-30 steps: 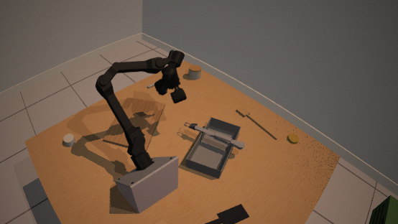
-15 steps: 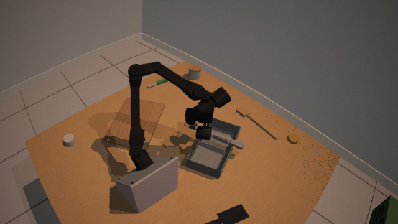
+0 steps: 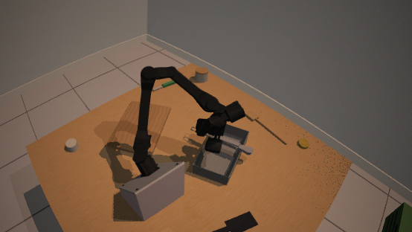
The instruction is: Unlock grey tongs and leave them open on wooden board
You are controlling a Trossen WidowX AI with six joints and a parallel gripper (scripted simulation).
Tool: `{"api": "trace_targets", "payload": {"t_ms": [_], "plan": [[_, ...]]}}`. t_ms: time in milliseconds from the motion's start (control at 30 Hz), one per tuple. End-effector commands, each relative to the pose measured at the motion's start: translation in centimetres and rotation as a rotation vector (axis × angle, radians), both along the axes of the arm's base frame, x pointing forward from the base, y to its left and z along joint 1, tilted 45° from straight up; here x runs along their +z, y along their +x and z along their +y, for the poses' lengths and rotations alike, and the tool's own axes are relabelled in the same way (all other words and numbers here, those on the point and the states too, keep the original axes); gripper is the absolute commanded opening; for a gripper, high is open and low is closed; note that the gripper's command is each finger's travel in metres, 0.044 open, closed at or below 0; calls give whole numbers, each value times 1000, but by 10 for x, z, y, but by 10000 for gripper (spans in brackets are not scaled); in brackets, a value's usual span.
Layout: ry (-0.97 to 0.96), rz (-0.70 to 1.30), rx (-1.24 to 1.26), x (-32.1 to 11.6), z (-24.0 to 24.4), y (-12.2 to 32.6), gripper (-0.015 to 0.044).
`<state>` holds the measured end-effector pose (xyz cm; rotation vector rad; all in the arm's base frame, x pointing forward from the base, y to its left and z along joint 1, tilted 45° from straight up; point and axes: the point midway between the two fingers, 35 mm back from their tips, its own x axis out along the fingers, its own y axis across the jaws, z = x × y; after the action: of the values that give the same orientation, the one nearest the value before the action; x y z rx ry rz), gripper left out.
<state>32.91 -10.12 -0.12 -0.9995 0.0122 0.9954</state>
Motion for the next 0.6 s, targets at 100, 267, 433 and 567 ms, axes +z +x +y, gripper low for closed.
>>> {"api": "trace_targets", "payload": {"t_ms": [100,267,433,567], "plan": [[2,-4,-3,-2,0,5,260],[0,-2,-2,-6,5,10,260],[-2,0,-1,-11,10,15,260],[-4,1,-1,-14,14,19,260]]}}
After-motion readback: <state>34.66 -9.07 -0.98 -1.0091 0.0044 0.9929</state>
